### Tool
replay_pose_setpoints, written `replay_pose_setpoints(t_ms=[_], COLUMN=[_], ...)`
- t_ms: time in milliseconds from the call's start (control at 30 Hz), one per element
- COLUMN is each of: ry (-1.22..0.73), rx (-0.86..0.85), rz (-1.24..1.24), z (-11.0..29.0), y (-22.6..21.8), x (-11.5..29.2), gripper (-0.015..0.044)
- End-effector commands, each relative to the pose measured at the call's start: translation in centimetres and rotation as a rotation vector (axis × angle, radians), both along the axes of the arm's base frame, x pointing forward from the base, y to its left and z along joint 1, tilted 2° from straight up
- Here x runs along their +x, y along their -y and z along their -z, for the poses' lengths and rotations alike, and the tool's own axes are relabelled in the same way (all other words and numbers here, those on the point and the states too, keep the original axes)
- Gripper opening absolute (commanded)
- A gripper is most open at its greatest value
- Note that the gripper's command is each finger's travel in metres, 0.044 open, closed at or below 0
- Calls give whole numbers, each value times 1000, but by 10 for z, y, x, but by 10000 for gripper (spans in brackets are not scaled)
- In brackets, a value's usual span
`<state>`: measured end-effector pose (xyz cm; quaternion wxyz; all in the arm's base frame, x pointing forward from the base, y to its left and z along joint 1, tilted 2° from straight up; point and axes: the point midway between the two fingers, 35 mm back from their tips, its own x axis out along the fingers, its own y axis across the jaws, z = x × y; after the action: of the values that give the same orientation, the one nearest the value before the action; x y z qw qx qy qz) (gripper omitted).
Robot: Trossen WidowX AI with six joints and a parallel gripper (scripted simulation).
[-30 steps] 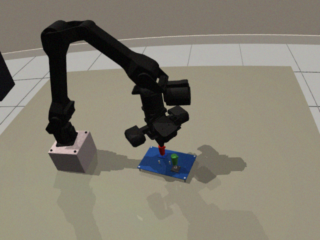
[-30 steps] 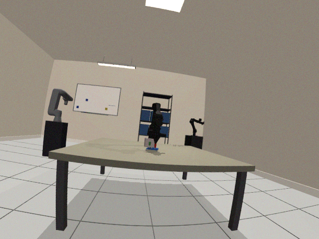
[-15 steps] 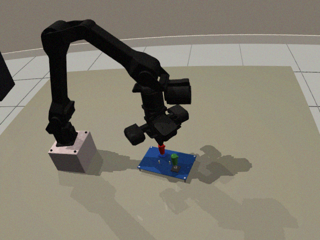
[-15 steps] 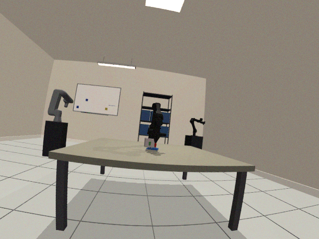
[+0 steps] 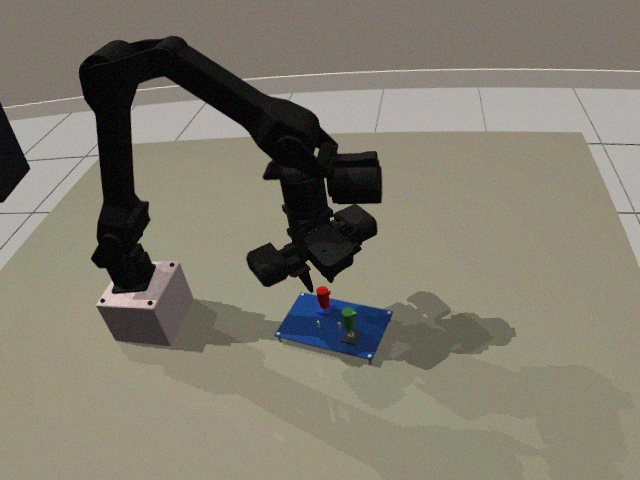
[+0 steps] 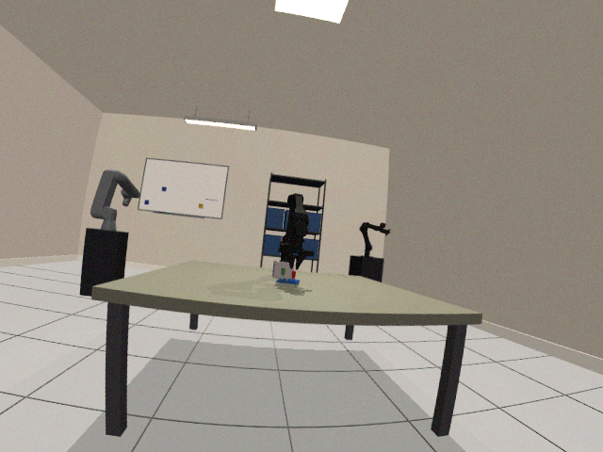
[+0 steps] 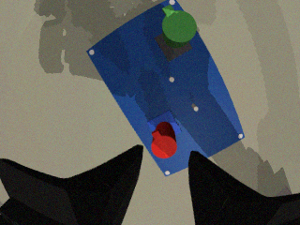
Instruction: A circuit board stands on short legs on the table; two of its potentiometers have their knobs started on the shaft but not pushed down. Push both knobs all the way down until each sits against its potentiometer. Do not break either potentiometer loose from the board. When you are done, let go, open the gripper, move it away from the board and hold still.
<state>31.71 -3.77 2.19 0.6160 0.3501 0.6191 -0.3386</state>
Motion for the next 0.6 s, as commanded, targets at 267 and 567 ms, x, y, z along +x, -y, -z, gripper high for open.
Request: replay_pose_setpoints(t_ms=[267,567], ry=[49,52], rx=[17,6], rz=[-186,-496], z=[-16,-20], y=[19,24], x=[10,14], gripper=[0,0])
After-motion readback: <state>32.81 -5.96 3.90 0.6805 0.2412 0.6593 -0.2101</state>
